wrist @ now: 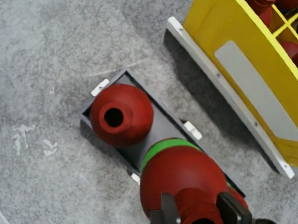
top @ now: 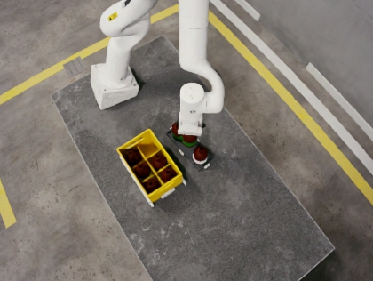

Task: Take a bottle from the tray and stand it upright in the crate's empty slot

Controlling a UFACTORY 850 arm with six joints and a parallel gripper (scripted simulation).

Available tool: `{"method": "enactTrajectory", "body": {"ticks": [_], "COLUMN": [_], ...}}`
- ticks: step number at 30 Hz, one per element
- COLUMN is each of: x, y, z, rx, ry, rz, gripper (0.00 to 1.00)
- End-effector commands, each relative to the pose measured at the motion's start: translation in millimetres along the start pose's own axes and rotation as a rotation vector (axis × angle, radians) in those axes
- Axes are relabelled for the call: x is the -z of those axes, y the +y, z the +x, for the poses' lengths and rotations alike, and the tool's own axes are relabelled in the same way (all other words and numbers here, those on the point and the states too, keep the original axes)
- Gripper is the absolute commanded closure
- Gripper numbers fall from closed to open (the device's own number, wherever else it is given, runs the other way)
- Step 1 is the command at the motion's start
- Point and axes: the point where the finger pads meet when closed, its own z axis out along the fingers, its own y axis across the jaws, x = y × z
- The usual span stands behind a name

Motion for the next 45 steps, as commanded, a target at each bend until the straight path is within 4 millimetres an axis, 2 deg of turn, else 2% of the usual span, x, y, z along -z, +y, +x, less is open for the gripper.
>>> {"method": "enactTrajectory", "body": {"ticks": [1, 22, 45], "x": [0.9, 4.1, 26.5], "y": [-0.6, -0.6, -0.6], "z": [0.6, 0.6, 0.6], "rx": [0.0, 0.0, 0.0], "ry": [0.002, 0.002, 0.002], "rz": [0.001, 0.001, 0.001], "gripper": [1.0, 1.0, 1.0]}}
